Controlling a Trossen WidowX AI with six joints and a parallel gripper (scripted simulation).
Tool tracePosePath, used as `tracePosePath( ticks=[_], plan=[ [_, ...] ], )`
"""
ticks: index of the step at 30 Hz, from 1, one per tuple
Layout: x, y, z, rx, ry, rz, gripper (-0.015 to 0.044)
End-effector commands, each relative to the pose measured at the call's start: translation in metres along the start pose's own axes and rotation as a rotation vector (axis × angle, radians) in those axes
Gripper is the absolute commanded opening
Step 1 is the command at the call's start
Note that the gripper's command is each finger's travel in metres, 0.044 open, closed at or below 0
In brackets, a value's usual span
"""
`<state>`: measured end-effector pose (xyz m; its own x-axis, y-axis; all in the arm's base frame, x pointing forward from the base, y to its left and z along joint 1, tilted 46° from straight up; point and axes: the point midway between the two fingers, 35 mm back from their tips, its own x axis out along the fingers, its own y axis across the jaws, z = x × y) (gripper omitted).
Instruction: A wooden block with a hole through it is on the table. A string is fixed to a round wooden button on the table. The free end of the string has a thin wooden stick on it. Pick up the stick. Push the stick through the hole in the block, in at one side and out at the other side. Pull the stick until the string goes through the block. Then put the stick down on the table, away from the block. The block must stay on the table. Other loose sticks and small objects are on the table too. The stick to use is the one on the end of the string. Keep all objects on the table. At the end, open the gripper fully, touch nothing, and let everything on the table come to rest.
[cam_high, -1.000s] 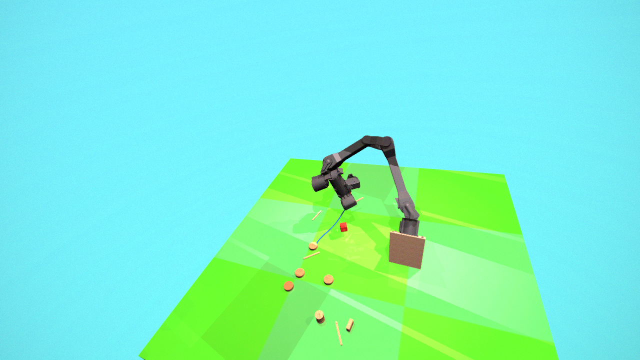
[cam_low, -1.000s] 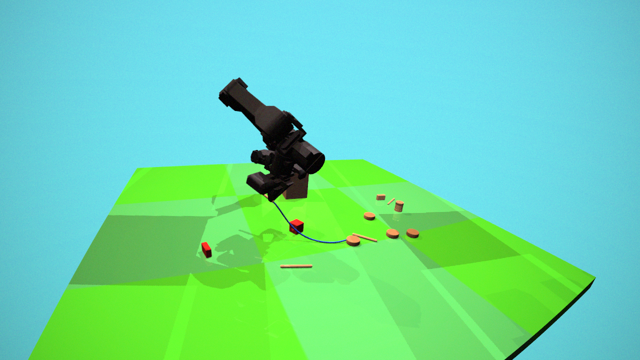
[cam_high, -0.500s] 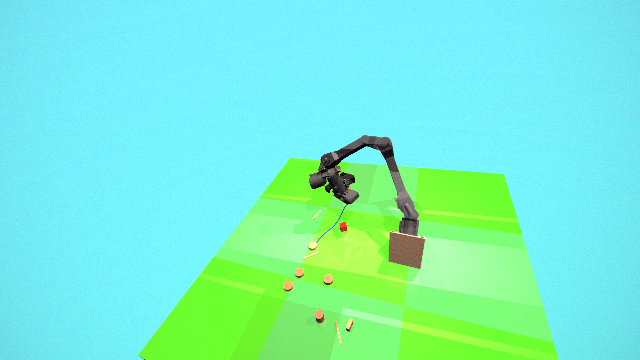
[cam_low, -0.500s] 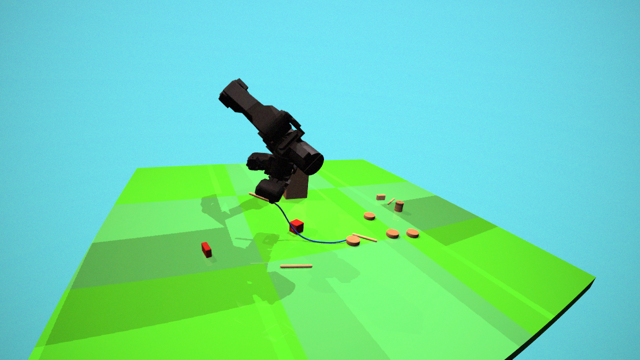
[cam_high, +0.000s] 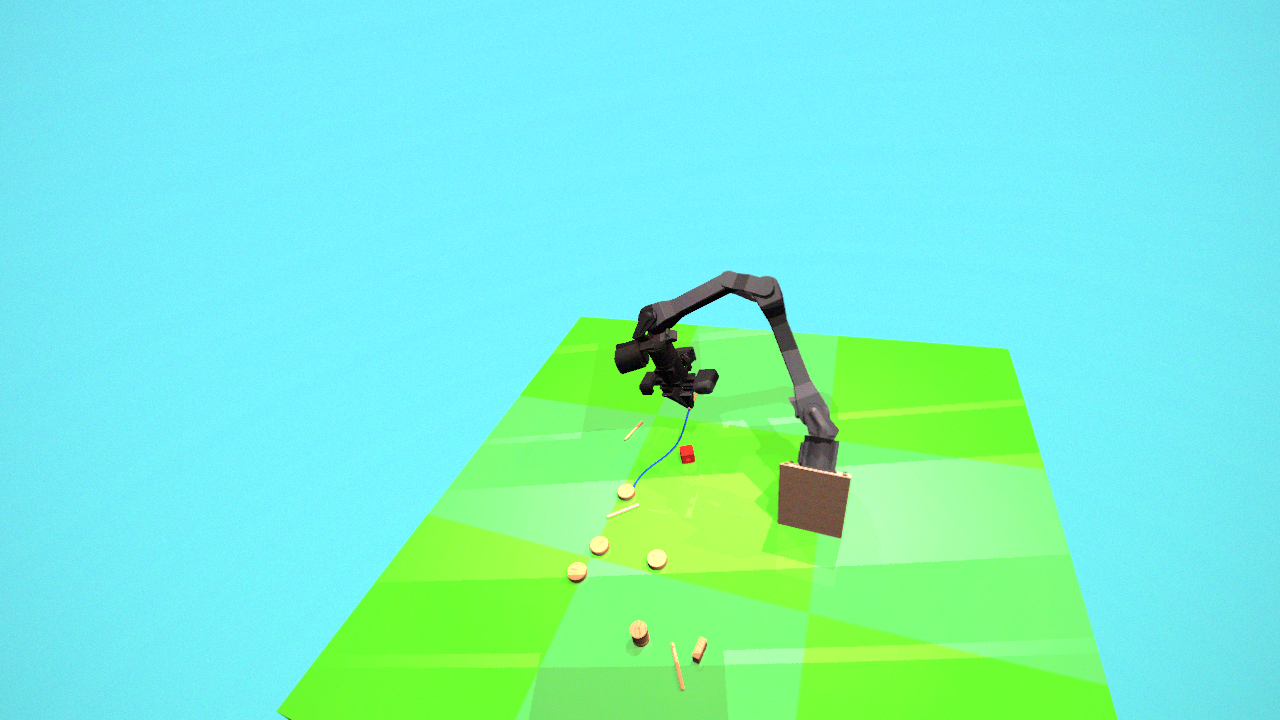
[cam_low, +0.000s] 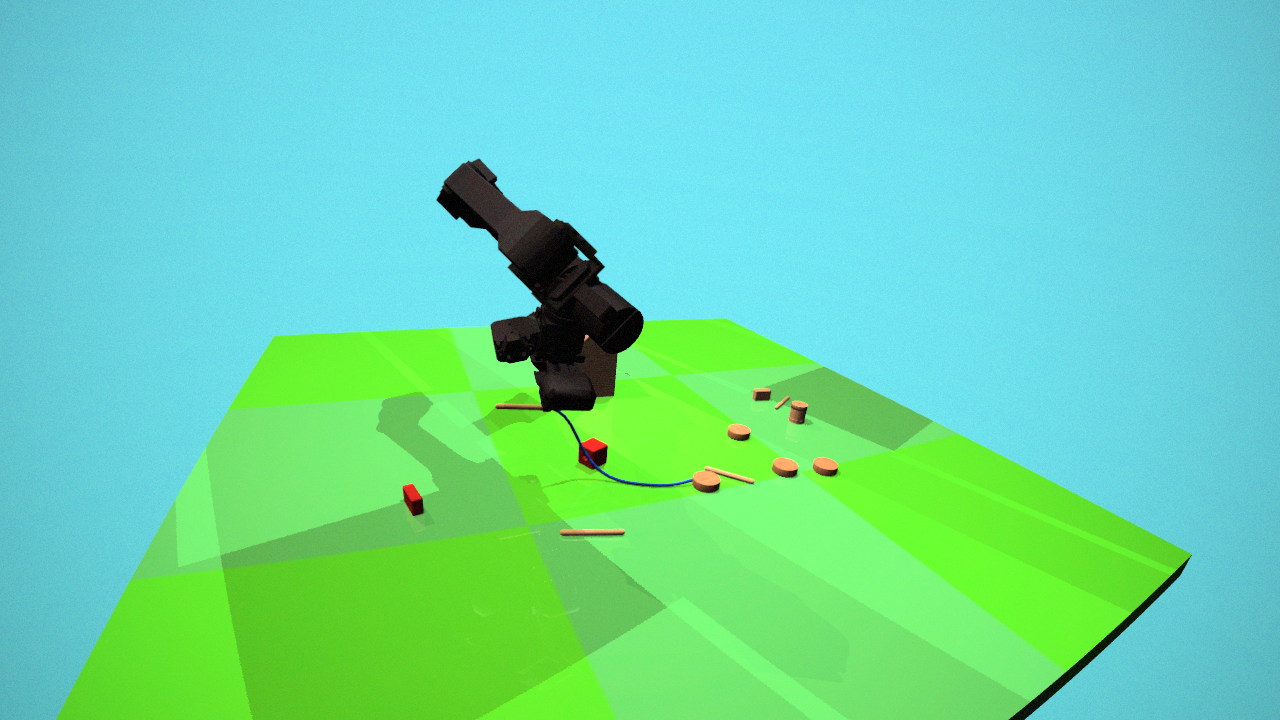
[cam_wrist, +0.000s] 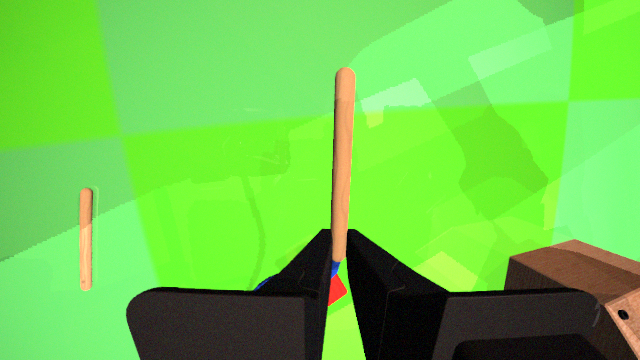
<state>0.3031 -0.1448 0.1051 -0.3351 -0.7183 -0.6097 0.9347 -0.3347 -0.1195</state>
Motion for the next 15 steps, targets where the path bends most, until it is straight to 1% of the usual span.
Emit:
tracePosePath(
  ticks=[1,15],
  plan=[
    [-0.001,0.004,0.000,-0.125,0.016,-0.001,0.0000],
    [-0.005,0.016,0.002,-0.575,0.061,0.017,0.0000]
  ],
)
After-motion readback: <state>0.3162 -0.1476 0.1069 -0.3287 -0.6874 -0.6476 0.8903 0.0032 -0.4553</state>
